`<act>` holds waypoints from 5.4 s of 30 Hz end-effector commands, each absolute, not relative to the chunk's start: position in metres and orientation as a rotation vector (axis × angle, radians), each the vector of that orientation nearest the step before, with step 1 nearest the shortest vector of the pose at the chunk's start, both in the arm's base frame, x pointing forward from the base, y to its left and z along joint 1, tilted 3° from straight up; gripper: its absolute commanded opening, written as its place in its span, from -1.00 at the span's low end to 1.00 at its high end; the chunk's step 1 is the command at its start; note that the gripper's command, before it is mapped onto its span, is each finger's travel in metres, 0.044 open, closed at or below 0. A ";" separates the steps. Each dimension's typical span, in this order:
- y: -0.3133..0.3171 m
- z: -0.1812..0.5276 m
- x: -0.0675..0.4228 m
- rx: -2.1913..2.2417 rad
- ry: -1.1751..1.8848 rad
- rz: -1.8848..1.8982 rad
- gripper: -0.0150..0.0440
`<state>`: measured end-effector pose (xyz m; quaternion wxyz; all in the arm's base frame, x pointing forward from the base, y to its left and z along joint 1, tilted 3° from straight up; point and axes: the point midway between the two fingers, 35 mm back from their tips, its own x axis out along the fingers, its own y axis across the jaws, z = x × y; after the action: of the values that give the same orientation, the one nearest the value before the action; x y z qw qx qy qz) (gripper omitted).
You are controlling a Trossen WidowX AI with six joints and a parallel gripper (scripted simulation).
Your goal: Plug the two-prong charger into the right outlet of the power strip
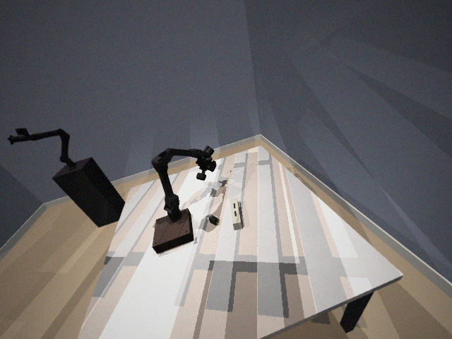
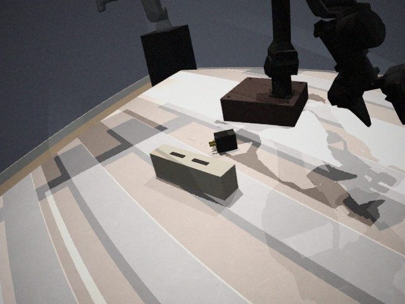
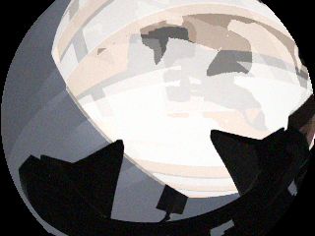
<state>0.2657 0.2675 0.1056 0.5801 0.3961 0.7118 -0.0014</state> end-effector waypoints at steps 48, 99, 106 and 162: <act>0.023 0.059 0.293 0.852 1.459 -0.454 1.00; -0.093 0.025 0.218 0.794 1.519 -0.694 1.00; -0.093 0.015 0.219 0.794 1.519 -0.694 1.00; -0.092 -0.017 0.221 0.795 1.508 -0.690 -0.40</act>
<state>0.2206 -0.0922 -0.0193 0.6058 0.3439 0.6525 -0.2983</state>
